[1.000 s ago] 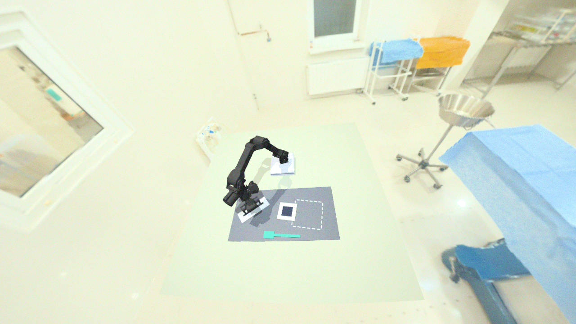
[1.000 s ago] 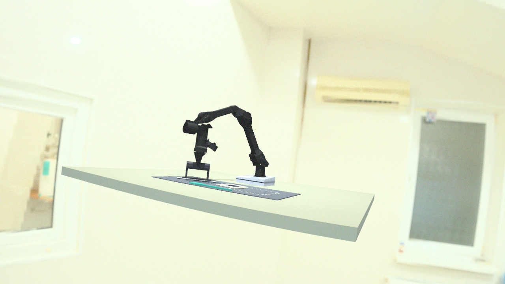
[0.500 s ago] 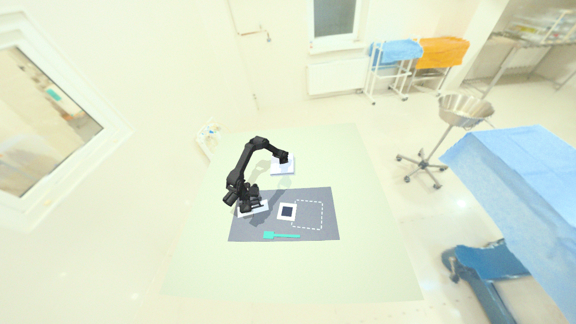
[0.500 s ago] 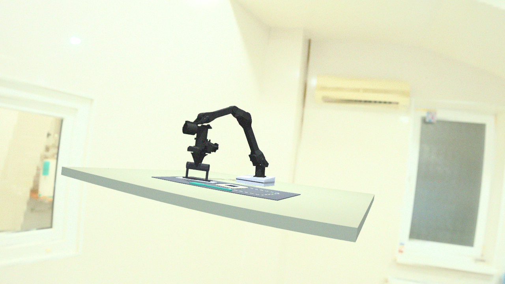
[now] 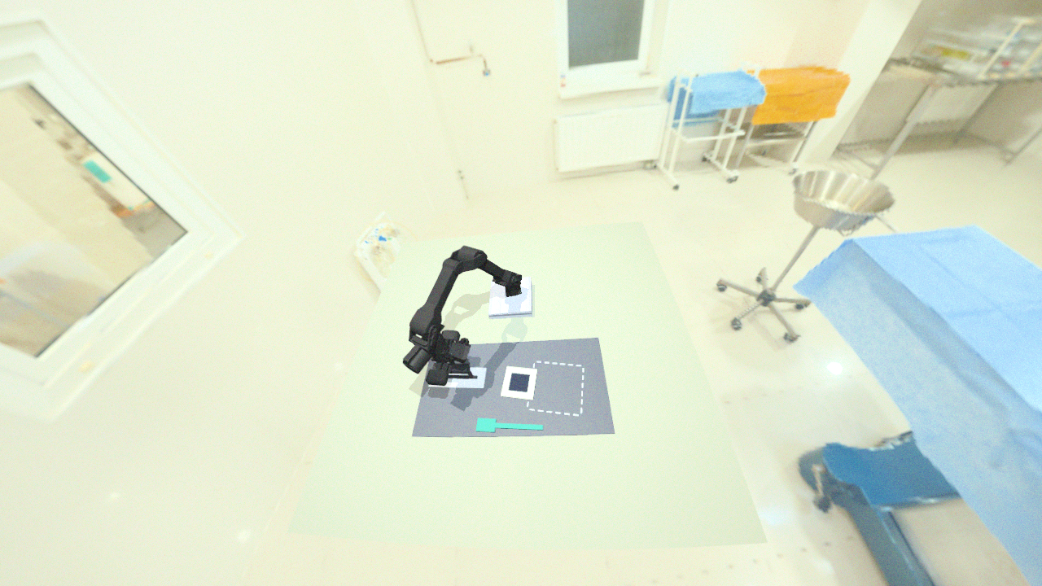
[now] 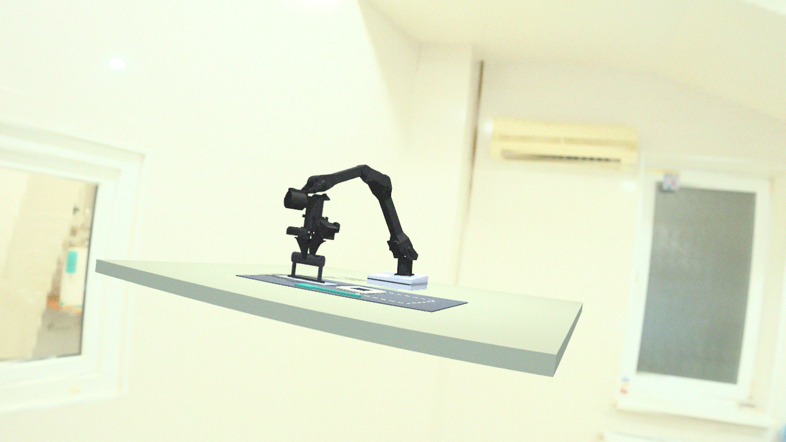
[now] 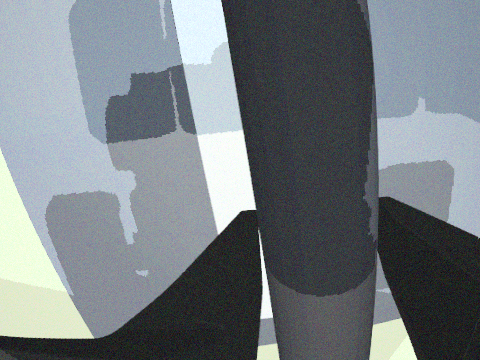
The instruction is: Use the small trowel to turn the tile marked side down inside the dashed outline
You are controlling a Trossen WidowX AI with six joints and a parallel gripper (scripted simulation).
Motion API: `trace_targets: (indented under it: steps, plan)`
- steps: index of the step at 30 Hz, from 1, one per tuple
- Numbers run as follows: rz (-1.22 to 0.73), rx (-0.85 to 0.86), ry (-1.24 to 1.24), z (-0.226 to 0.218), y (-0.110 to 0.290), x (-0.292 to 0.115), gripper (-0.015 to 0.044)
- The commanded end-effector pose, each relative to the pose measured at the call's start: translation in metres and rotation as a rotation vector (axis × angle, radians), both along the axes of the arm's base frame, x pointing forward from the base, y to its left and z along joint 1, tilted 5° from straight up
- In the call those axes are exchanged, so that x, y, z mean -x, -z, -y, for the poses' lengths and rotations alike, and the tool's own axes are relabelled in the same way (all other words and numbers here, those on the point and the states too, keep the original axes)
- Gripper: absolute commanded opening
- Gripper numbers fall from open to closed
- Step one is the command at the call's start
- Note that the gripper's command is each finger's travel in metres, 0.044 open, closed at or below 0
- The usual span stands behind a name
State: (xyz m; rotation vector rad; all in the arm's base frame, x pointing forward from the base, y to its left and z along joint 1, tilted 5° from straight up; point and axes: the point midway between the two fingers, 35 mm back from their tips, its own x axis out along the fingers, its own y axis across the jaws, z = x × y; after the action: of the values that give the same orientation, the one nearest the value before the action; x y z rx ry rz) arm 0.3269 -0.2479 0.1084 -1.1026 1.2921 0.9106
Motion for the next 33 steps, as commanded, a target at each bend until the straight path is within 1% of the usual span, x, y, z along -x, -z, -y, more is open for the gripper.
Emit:
trace_targets:
  steps: [1,6,7,25,27,30,33]
  plan:
    - [0.001,-0.006,0.026,0.000,0.001,0.000,0.0130]
    - [0.001,-0.006,0.026,0.000,0.001,0.000,0.0261]
    - [0.001,-0.006,0.026,0.000,0.001,0.000,0.0270]
    - [0.001,-0.006,0.026,0.000,0.001,0.000,0.0270]
    - [0.001,-0.006,0.031,-0.001,-0.009,0.001,0.0270]
    - [0.002,-0.008,0.046,-0.005,-0.041,0.006,0.0270]
    - [0.002,-0.008,0.047,-0.006,-0.043,0.007,0.0270]
